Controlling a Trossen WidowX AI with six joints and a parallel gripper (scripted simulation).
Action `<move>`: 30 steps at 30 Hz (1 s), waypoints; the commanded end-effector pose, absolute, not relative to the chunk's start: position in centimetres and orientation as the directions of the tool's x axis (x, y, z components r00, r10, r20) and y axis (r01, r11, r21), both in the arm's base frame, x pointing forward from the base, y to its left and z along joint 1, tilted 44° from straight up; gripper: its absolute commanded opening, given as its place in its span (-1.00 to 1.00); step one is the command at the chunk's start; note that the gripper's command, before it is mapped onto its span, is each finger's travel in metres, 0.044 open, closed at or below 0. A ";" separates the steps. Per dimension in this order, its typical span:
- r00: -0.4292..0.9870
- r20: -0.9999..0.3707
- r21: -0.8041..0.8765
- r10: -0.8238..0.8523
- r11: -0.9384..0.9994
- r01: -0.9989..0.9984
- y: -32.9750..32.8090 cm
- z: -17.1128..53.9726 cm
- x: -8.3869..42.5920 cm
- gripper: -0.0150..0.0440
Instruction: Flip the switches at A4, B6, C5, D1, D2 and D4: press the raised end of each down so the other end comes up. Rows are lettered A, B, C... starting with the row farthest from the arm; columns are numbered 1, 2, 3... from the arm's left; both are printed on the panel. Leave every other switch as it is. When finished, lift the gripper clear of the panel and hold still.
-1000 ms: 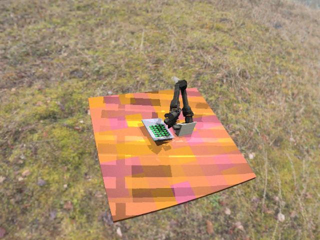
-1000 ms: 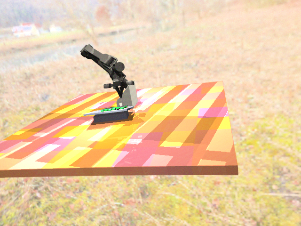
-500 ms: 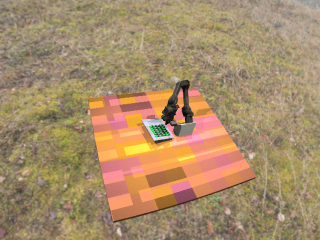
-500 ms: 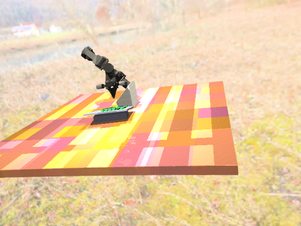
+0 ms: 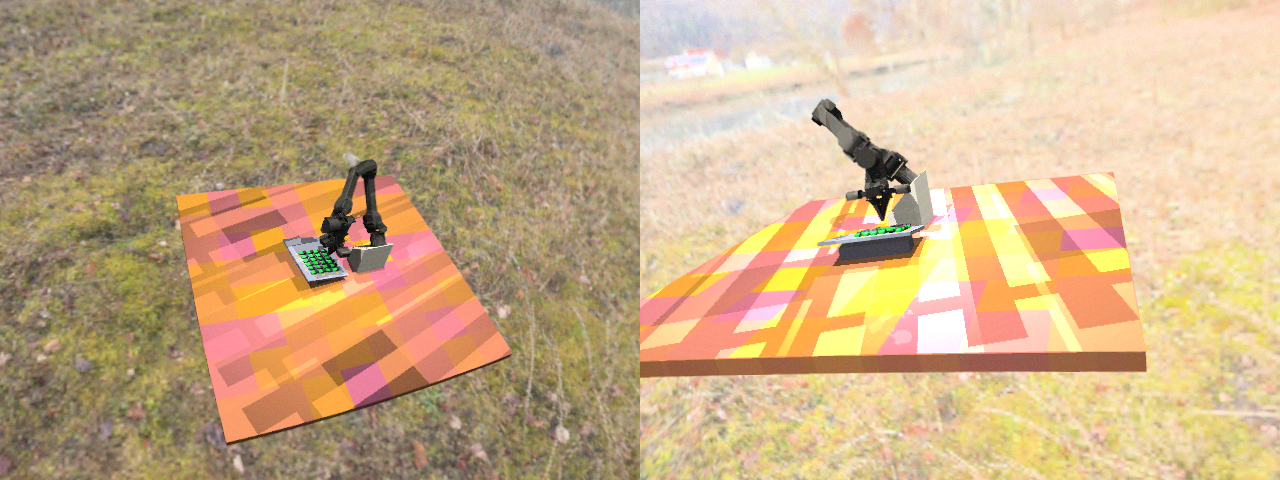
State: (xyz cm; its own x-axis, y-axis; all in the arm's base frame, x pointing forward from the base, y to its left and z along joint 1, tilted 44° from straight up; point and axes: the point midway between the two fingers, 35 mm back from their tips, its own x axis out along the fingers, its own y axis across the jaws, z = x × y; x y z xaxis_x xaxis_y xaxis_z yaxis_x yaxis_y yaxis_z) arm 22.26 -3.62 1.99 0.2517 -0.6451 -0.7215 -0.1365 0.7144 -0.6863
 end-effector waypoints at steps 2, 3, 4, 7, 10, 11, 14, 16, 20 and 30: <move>0.249 -0.720 -0.689 -0.648 0.711 -0.140 -4.1 1.5 22.3 -0.49; 0.249 -0.720 -0.689 -0.648 0.711 -0.140 -4.2 1.4 22.3 -0.49; 0.249 -0.720 -0.689 -0.648 0.711 -0.140 -4.3 1.3 22.4 -0.49; 0.249 -0.720 -0.689 -0.648 0.711 -0.140 -4.6 0.9 22.5 -0.49; 0.249 -0.719 -0.689 -0.648 0.711 -0.140 -4.7 0.8 22.6 -0.49; 0.249 -0.719 -0.689 -0.648 0.711 -0.140 -4.7 0.8 22.6 -0.49; 0.249 -0.719 -0.689 -0.648 0.711 -0.140 -4.7 0.8 22.6 -0.49; 0.249 -0.719 -0.689 -0.648 0.711 -0.140 -4.7 0.8 22.6 -0.49; 0.249 -0.719 -0.689 -0.648 0.711 -0.140 -4.7 0.8 22.6 -0.49; 0.249 -0.719 -0.689 -0.648 0.711 -0.140 -4.7 0.8 22.6 -0.49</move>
